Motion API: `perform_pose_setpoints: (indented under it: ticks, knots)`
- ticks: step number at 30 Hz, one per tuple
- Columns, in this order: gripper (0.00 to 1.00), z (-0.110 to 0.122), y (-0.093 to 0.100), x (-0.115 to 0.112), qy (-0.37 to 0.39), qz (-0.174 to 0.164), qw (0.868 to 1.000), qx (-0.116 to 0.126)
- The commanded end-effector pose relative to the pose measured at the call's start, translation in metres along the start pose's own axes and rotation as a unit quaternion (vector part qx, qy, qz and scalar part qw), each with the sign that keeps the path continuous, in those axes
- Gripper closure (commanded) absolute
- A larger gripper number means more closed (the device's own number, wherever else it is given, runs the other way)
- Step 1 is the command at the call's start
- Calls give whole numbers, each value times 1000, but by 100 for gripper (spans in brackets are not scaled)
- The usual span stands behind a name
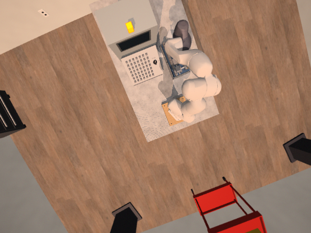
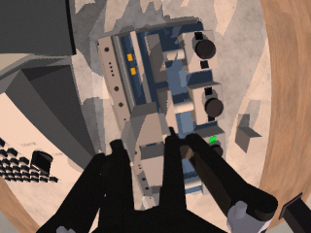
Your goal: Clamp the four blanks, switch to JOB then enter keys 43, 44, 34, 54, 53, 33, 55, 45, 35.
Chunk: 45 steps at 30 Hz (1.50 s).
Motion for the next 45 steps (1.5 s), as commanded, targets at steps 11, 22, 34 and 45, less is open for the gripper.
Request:
perform_pose_setpoints:
  ticks: [11,22,34,45]
  knots:
    - [60,1,0,1,-2,2,1000,-2]
    - [60,1,0,1,-2,2,1000,-2]
    - [60,1,0,1,-2,2,1000,-2]
    - [60,1,1,1,-2,2,1000,-2]
Point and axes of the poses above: the point where the finger pads meet when closed, its own y axis back along the fingers, its own z axis across the jaws, x = y × z, the point moved 5 cm from there along y, back along the fingers, and after that the axes turned 12 degrees about y, right-handed, at the moved point
